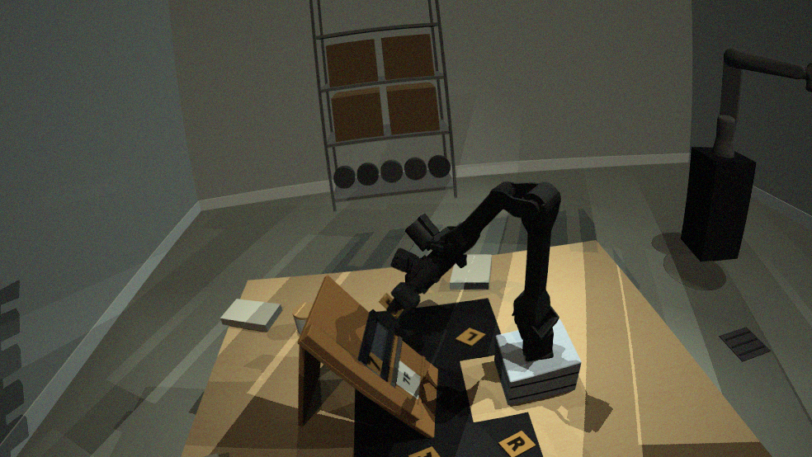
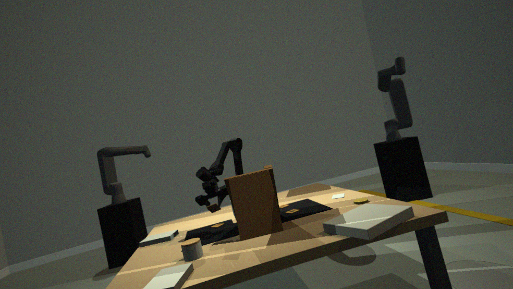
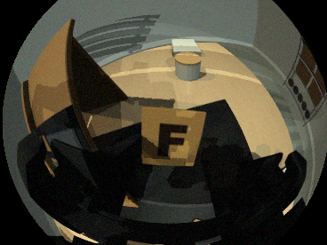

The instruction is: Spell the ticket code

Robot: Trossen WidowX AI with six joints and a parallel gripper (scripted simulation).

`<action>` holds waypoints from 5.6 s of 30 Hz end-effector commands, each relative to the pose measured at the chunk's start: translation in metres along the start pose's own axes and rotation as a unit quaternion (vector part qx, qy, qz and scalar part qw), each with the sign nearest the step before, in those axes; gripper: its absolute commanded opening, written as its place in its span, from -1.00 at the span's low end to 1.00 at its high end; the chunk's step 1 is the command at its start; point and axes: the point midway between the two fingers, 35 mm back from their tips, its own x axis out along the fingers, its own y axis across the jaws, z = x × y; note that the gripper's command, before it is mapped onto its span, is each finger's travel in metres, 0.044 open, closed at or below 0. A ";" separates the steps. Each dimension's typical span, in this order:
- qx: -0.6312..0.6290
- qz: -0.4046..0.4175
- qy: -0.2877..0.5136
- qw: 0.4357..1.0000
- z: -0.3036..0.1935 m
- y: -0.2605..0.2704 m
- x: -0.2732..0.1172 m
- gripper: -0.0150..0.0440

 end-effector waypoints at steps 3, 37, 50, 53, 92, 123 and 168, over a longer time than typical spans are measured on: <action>-0.087 0.009 -0.036 0.996 0.013 0.004 -0.007 -0.49; -0.127 0.011 -0.051 0.991 0.017 0.008 -0.010 -0.49; -0.126 0.011 -0.051 0.991 0.016 0.015 -0.011 -0.49; -0.126 0.011 -0.051 0.991 0.016 0.016 -0.011 -0.49; -0.126 0.012 -0.051 0.991 0.012 0.036 -0.012 -0.49; -0.125 0.012 -0.051 0.991 0.008 0.051 -0.012 -0.49; -0.124 0.013 -0.051 0.991 0.003 0.073 -0.012 -0.49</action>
